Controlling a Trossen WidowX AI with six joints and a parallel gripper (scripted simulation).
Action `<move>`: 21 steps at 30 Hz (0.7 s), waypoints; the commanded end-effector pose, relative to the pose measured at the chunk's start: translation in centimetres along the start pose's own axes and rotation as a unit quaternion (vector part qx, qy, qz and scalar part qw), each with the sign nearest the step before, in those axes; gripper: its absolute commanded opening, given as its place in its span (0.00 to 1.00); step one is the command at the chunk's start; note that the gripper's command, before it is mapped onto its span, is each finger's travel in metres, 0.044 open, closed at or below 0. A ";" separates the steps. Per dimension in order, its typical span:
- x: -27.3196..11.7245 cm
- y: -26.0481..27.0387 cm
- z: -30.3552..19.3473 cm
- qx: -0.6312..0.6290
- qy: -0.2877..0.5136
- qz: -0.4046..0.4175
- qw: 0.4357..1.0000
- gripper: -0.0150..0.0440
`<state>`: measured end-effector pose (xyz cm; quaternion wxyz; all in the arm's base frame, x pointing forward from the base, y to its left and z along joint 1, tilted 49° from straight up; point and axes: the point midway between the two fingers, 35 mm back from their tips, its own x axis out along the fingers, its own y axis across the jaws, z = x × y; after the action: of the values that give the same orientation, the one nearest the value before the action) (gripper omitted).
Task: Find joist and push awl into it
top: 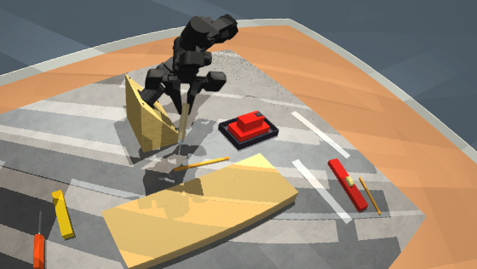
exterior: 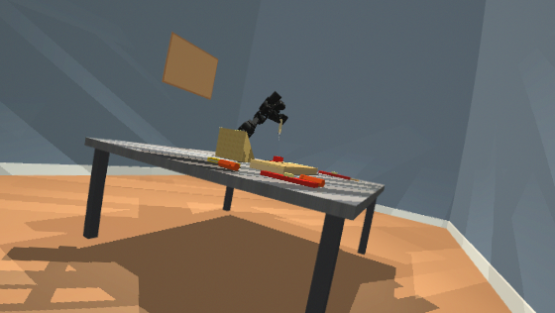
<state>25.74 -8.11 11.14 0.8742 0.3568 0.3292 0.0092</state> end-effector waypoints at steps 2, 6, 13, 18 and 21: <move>1.0 2.0 0.7 -0.010 0.009 0.024 1.000 0.25; 1.8 3.9 0.9 -0.018 0.019 0.045 0.999 0.25; 3.2 7.3 1.0 -0.030 0.038 0.083 0.995 0.25; 4.1 9.9 0.8 -0.038 0.053 0.112 0.992 0.25; 4.5 11.5 0.6 -0.042 0.063 0.129 0.989 0.25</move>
<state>31.49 0.02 15.43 0.8608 0.3563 0.3350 0.1407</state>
